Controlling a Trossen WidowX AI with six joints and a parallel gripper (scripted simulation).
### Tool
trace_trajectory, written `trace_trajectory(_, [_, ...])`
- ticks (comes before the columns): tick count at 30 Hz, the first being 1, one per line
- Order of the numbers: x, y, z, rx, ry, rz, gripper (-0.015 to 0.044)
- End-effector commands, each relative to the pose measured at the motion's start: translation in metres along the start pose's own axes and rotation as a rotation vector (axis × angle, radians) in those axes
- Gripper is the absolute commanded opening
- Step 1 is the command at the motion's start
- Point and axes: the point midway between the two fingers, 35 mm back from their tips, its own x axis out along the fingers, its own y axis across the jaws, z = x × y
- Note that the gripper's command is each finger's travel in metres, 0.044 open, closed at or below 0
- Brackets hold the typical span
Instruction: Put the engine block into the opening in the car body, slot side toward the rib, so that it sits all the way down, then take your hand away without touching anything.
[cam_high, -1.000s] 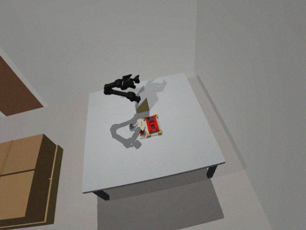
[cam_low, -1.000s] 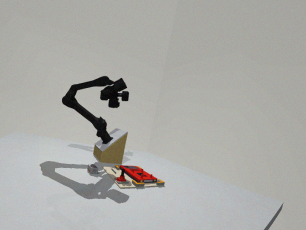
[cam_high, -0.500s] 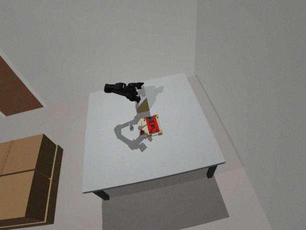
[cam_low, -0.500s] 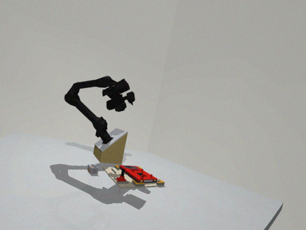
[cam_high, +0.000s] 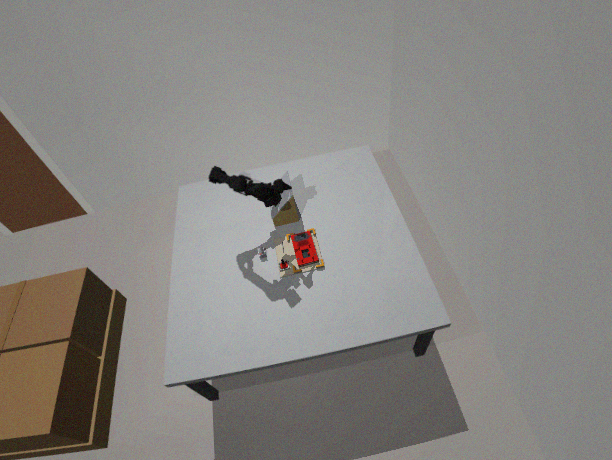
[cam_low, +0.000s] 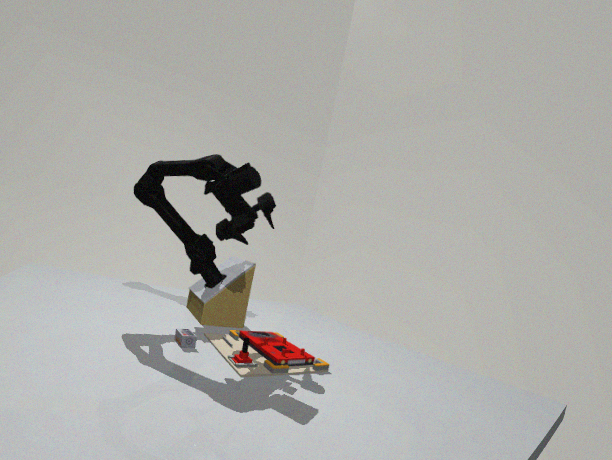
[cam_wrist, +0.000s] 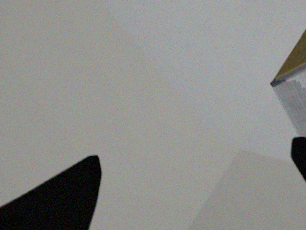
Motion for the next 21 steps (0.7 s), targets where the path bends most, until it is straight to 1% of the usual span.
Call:
trace_trajectory(1, [-0.004,-0.002,0.029,-0.069,-0.105,-0.024,0.044])
trace_trajectory(11, [-0.017,-0.026,0.098,-0.22,-0.327,-0.177,0.044])
trace_trajectory(21, [-0.039,-0.064,0.156,-0.35,-0.468,-0.422,0.044])
